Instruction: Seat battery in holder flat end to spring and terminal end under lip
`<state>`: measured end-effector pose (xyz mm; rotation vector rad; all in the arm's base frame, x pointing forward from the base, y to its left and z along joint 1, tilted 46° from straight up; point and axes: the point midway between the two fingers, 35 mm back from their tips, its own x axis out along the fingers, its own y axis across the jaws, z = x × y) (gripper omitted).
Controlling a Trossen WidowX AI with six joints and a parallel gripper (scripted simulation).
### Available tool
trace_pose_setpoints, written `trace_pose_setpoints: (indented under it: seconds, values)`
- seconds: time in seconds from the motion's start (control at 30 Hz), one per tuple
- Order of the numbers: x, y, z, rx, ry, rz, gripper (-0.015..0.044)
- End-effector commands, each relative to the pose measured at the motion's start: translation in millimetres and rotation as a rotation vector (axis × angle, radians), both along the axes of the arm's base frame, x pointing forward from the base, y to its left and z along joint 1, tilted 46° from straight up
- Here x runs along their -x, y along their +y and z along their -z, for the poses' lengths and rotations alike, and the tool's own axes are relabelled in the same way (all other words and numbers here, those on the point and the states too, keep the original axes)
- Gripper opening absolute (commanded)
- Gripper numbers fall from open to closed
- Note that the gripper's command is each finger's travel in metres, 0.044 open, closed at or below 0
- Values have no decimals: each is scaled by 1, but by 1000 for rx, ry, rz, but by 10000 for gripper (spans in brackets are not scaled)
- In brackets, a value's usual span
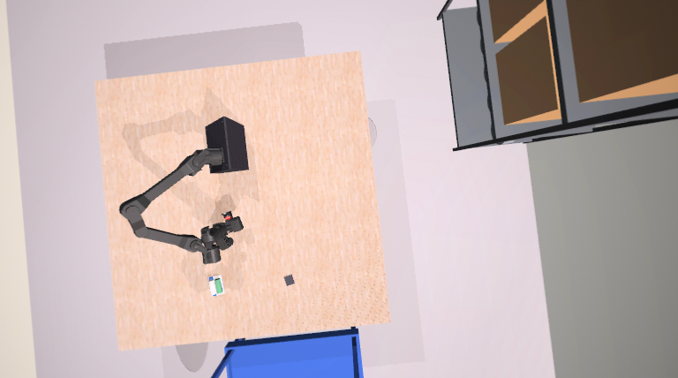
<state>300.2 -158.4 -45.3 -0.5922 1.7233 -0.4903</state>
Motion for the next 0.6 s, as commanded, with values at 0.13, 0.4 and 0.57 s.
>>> trace_pose_setpoints:
  seconds: [0.13, 0.4, 0.57]
  values:
    - [0, -1, 0, -8, -33, -23, 84]
    - [1, -2, -1, -11, -48, -40, 84]
    - [4, -2, -1, -11, -52, -44, 84]
